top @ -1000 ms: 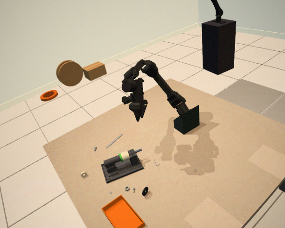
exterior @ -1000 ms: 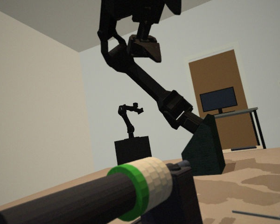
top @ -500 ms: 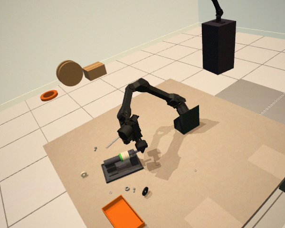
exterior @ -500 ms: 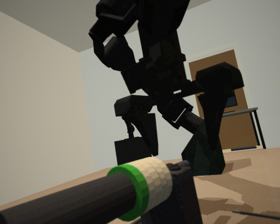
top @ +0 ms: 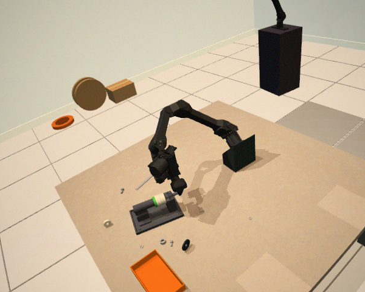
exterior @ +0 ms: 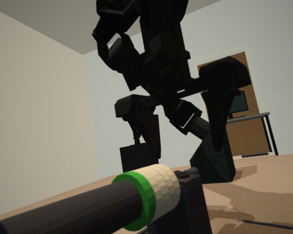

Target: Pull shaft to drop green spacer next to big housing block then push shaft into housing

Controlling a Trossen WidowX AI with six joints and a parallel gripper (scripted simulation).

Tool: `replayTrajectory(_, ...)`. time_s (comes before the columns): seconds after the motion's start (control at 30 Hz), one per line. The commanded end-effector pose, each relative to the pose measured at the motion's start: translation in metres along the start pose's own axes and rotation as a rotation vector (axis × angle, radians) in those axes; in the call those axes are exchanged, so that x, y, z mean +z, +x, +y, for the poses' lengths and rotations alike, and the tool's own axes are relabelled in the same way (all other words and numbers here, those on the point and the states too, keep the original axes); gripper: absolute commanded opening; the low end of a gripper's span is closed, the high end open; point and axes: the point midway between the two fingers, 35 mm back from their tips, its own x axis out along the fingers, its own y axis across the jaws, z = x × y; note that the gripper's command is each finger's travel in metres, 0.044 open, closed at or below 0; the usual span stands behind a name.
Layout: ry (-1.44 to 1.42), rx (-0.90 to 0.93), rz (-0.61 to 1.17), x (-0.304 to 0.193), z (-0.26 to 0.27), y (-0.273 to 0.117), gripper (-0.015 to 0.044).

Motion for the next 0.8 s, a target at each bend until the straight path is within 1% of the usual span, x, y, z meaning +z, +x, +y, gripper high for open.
replayTrajectory(0.0, -0.006, -0.004, -0.004, 0.0006, -0.0007, -0.0004, 0.044)
replayTrajectory(0.63, -0.006, -0.004, -0.004, 0.0006, -0.0007, -0.0004, 0.044)
replayTrajectory(0.7, 0.036, 0.001, -0.016, 0.0008, 0.0013, 0.0008, 0.044)
replayTrajectory(0.77, 0.161, 0.018, -0.052, 0.0013, 0.0069, 0.0042, 0.044)
